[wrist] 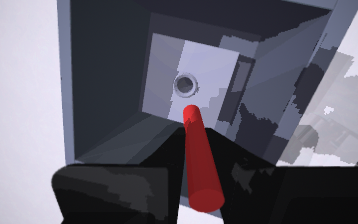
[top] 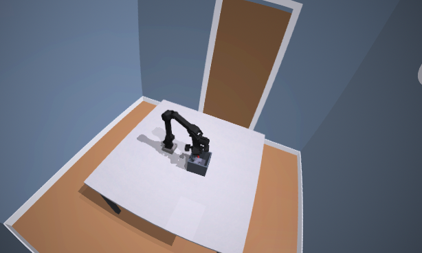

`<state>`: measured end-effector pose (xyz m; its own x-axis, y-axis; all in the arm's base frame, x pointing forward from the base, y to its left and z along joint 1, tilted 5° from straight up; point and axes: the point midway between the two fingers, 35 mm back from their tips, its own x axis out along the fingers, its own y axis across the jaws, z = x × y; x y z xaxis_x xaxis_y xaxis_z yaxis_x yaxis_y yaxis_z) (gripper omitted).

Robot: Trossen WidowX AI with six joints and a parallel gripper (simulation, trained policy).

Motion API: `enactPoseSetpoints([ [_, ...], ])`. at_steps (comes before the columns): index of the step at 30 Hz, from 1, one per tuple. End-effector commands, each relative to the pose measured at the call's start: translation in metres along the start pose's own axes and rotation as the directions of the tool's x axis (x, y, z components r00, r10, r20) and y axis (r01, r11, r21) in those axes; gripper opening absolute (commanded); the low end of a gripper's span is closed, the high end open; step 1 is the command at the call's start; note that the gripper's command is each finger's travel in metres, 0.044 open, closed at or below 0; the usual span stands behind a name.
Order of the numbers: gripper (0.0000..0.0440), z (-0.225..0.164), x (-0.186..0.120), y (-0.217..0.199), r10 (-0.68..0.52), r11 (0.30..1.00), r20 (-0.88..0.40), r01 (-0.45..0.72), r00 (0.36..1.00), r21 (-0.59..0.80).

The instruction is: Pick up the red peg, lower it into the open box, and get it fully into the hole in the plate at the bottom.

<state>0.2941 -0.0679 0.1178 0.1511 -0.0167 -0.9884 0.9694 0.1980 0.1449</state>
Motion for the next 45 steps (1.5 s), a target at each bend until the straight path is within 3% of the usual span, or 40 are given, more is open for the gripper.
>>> enactPoseSetpoints([
  [1,0.0001,0.001,0.013,-0.001,-0.012,1.0,-0.02,0.012,1.0,-0.01],
  [21,0.0,0.009,0.06,0.003,-0.03,0.997,-0.044,0.026,0.999,-0.078],
  [23,0.0016,0.01,0.063,0.003,-0.039,0.996,-0.042,0.036,0.998,-0.085],
  [28,0.011,0.012,0.069,0.003,-0.058,0.993,-0.045,0.053,0.997,-0.103],
  [35,0.0117,0.011,0.066,0.005,-0.06,0.994,-0.099,0.051,0.993,-0.095],
  [45,0.0179,0.019,0.044,0.018,0.001,0.998,-0.176,-0.012,0.984,-0.057],
])
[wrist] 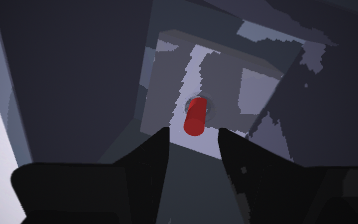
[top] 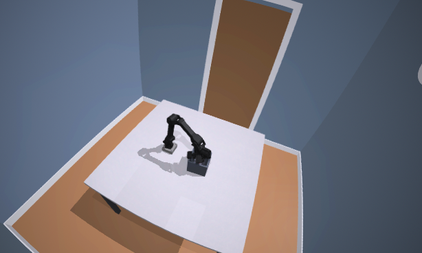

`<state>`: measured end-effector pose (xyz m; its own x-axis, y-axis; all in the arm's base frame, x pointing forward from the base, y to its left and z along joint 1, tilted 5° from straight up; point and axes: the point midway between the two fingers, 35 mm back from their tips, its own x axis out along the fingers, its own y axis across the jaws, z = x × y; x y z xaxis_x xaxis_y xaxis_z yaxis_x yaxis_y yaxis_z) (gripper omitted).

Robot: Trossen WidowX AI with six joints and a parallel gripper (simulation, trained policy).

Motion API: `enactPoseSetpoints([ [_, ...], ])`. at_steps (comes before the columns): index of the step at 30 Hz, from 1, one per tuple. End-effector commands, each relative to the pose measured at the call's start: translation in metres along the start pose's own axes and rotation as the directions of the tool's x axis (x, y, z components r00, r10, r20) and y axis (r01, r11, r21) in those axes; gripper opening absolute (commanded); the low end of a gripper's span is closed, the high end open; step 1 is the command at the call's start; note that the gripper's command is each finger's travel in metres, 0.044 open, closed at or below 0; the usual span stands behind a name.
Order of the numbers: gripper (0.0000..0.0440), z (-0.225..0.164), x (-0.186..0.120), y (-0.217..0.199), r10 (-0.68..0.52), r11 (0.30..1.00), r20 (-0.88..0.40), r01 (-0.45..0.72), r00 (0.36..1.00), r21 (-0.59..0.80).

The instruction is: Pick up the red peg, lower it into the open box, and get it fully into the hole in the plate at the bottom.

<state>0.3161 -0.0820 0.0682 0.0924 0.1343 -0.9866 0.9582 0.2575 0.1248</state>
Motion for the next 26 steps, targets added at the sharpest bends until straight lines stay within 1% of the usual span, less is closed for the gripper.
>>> enactPoseSetpoints([
  [1,0.0184,0.003,-0.012,0.008,0.039,0.999,-0.023,-0.039,0.999,0.002],
  [13,0.0217,0.011,-0.049,0.025,0.165,0.986,-0.085,-0.164,0.983,0.02],
  [26,0.0246,0.022,-0.087,0.04,0.286,0.958,-0.111,-0.287,0.952,0.006],
])
